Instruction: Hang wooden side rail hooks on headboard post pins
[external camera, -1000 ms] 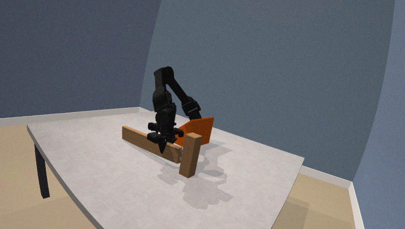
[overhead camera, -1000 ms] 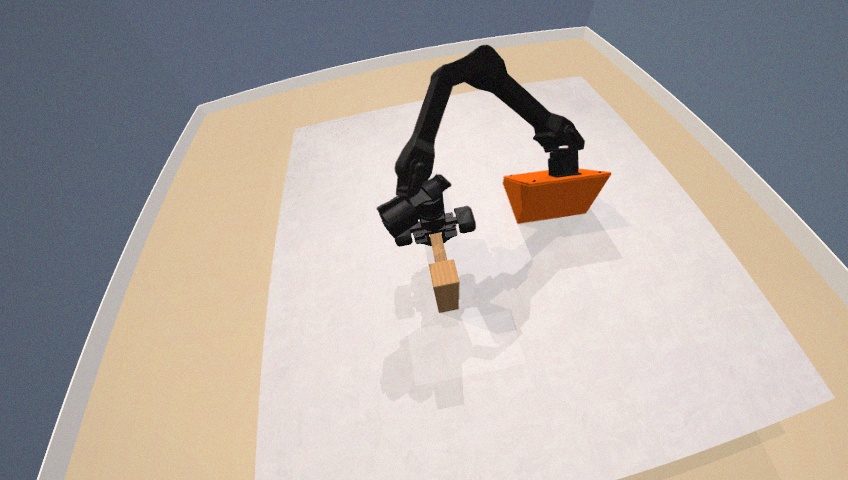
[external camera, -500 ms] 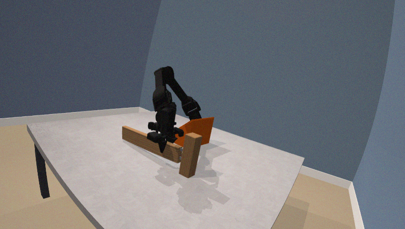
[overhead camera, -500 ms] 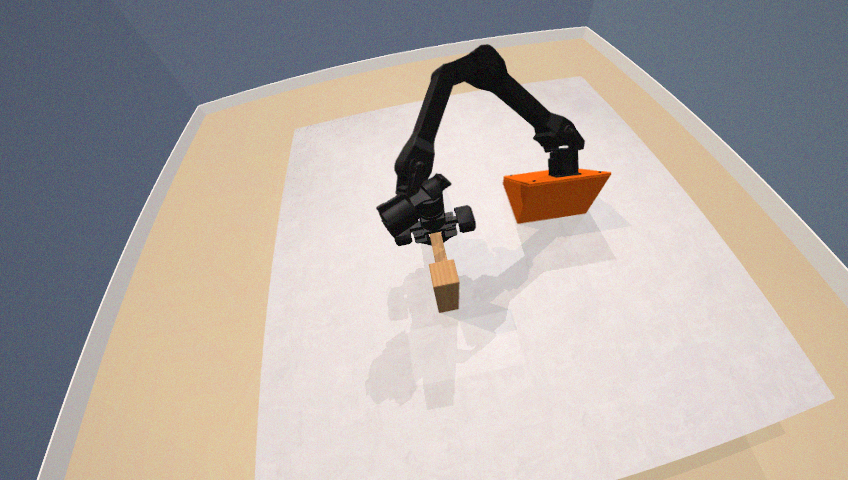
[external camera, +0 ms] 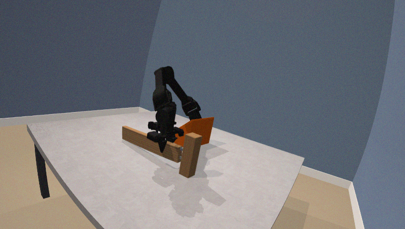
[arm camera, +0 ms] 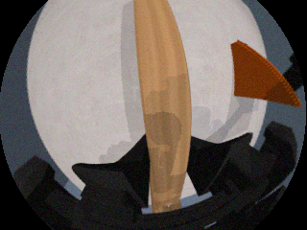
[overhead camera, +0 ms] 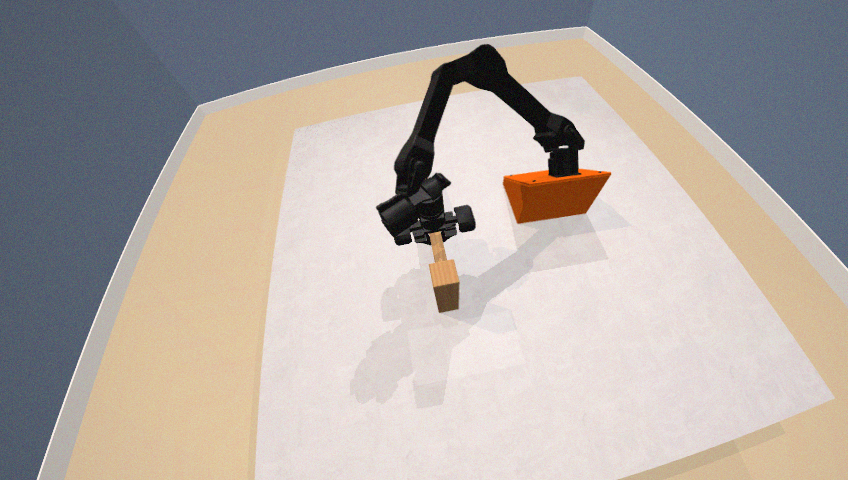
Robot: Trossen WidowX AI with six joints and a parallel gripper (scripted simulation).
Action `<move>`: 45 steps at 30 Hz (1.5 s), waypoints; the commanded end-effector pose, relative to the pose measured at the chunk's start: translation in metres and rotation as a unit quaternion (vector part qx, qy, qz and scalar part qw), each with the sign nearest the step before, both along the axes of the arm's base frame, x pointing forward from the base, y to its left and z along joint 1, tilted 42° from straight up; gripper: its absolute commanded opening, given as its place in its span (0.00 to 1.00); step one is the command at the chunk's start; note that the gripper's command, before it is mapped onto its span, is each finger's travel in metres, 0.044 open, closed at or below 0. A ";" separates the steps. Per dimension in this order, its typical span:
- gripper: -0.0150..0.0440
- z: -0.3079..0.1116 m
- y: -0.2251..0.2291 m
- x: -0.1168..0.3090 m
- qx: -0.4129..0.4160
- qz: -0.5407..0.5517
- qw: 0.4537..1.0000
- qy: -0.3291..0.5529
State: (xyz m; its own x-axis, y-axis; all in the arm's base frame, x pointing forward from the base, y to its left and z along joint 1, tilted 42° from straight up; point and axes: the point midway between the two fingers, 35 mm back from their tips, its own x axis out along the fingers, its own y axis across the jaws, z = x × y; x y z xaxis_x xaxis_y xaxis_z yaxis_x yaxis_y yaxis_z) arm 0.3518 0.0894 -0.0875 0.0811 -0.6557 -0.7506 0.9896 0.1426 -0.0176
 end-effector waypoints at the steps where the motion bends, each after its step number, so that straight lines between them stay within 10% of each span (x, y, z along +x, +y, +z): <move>1: 0.25 0.003 0.007 0.002 0.003 0.005 1.000 -0.007; 45: 0.25 -0.002 0.010 0.004 0.003 0.005 1.000 -0.007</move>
State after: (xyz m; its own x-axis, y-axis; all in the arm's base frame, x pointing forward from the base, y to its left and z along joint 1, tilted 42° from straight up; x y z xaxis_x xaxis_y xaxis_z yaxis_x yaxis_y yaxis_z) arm 0.3556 0.0920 -0.0899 0.0838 -0.6558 -0.7503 0.9899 0.1413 -0.0130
